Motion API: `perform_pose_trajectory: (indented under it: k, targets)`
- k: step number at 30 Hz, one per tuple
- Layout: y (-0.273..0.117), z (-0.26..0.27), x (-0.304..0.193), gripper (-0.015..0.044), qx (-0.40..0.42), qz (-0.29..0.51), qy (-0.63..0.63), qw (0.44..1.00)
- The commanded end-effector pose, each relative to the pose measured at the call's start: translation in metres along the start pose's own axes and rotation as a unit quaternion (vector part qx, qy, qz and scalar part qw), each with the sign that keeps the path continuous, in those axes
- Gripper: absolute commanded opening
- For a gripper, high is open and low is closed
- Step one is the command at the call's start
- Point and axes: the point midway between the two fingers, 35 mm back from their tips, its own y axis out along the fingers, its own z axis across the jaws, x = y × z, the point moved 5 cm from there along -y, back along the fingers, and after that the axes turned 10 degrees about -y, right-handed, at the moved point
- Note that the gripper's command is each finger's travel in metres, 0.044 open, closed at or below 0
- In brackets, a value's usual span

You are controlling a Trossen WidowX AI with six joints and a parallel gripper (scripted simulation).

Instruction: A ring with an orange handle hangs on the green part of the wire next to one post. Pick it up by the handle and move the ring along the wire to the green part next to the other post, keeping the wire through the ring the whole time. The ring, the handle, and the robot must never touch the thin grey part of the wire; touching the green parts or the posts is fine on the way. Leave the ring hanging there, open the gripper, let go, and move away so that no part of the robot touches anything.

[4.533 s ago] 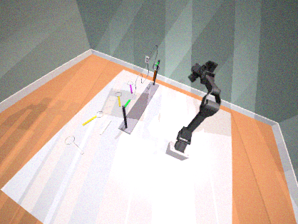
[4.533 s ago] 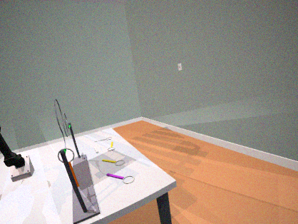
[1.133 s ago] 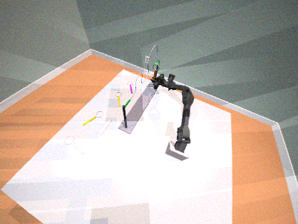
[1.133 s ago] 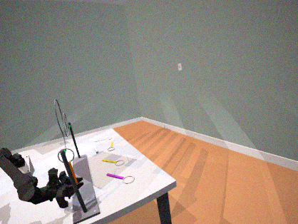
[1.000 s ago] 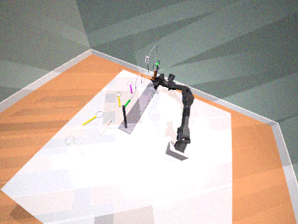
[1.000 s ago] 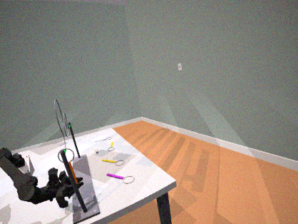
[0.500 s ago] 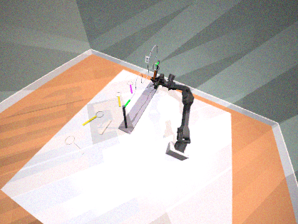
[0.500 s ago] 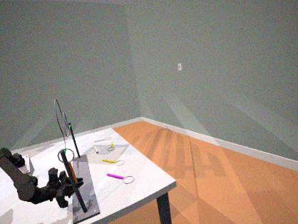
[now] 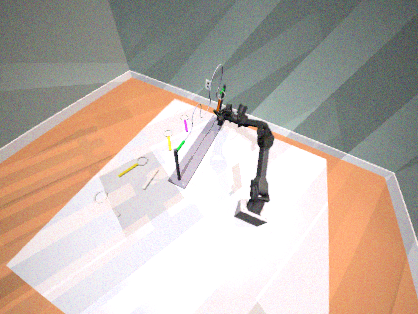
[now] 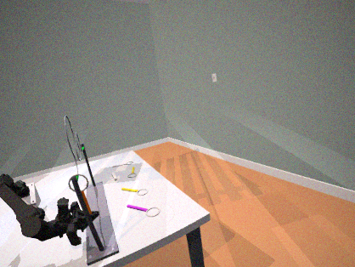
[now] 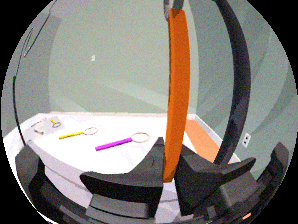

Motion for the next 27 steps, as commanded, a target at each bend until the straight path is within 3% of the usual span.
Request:
perform_pose_trajectory:
  k: [1,27]
  targets:
    - [0.0,0.0,0.001,-0.015,0.0,0.0,0.0,1.0]
    - [0.0,-0.002,0.021,-0.015,-0.006,0.0,-0.001,1.0]
